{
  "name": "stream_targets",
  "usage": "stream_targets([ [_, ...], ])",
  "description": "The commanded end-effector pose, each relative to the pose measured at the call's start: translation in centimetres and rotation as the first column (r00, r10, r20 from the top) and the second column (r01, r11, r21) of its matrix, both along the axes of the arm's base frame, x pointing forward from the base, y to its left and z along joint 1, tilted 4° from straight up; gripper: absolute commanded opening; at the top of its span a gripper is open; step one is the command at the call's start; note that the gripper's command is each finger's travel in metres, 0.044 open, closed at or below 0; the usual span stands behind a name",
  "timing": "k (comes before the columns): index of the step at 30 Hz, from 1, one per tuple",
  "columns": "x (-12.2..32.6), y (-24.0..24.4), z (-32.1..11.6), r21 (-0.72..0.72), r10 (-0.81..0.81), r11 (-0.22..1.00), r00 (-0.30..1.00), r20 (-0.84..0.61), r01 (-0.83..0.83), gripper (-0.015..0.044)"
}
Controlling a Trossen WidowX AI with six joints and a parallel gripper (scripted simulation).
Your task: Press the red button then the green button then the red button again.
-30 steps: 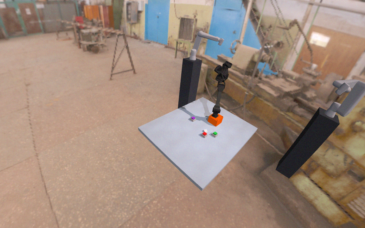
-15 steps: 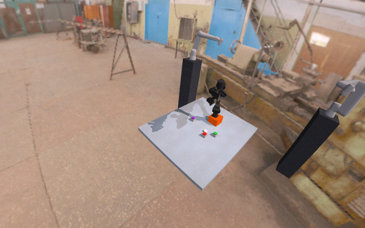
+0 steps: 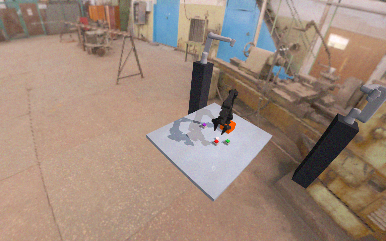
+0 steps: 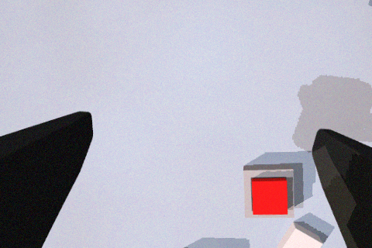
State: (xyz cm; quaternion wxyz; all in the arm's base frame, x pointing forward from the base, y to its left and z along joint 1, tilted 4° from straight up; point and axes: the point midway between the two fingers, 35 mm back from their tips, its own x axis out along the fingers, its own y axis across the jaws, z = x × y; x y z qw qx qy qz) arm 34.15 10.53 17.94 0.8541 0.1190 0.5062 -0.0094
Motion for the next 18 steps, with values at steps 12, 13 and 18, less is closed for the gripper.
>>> stream_targets([
  [12, -5.6, -2.9, -8.3, -0.137, 0.099, 0.976, 0.903, -0.418, -0.171, 0.0400],
  [13, -5.5, -2.9, -8.5, -0.137, 0.099, 0.976, 0.903, -0.418, -0.171, 0.0374],
  [18, -5.1, -3.0, -14.2, -0.137, 0.099, 0.976, 0.903, -0.419, -0.171, 0.0242],
])
